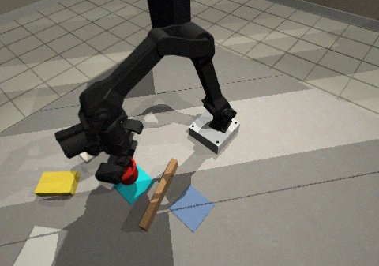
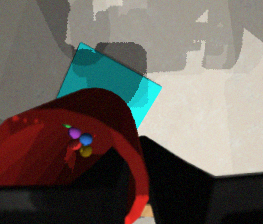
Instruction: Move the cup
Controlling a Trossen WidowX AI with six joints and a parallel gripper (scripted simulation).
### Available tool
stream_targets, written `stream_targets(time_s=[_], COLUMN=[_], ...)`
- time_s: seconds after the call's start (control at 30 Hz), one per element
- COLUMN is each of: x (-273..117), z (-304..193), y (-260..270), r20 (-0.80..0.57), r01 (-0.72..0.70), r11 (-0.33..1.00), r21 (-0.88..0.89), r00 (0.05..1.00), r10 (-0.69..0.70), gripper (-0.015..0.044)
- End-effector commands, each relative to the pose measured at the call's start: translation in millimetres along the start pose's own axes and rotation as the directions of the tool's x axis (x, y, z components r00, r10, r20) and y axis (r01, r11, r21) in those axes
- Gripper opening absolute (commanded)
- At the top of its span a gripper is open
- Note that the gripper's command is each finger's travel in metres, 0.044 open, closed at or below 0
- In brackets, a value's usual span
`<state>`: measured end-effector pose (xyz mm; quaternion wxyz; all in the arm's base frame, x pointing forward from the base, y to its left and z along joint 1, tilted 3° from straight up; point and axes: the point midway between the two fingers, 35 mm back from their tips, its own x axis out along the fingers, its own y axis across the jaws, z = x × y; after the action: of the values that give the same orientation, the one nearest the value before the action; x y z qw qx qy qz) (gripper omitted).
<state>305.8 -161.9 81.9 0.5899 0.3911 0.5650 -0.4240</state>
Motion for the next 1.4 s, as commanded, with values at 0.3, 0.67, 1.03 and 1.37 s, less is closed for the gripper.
stream_targets(time_s=[0.3, 0.67, 1.03, 1.37], x=[23.3, 40.4, 51.9, 49.0], z=[-0.1, -0.3, -0.9, -0.8], y=[-1.1, -1.8, -2.7, -1.9], r20=[-0.005, -0.005, -0.005, -0.004], r01=[0.01, 0.01, 0.01, 0.004], r11=[1.0, 1.0, 1.0, 1.0], r21=[-0.004, -0.004, -0.004, 0.0], r00=[1.0, 1.0, 1.0, 1.0], r10=[-0.01, -0.01, -0.01, -0.004], gripper=[0.0, 0.0, 0.0, 0.0])
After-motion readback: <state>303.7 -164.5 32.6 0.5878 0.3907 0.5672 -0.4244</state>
